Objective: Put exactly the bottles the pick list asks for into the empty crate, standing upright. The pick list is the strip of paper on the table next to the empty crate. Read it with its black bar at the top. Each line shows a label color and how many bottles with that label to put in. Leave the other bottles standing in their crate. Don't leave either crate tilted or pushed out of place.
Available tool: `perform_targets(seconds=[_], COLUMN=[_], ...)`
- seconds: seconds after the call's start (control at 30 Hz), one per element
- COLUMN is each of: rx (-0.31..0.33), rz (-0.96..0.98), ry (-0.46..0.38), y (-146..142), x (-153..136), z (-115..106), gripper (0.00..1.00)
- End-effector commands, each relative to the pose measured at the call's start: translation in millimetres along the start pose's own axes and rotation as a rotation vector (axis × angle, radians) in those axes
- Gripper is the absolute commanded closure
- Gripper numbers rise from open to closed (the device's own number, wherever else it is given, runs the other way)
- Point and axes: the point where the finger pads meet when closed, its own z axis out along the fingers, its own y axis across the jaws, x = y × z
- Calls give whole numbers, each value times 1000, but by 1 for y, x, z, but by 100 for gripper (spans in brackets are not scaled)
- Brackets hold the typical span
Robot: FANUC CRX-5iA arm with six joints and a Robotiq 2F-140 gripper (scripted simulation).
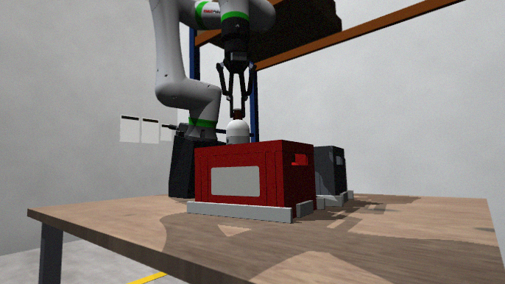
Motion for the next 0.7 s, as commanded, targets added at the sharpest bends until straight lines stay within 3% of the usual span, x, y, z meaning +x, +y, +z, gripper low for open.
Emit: perform_targets(seconds=[0.0, 0.67], rx=[0, 0], rz=[0, 0], ry=[1, 1], y=[0, 0], x=[1, 1], z=[-5, -35], gripper=[90, 90])
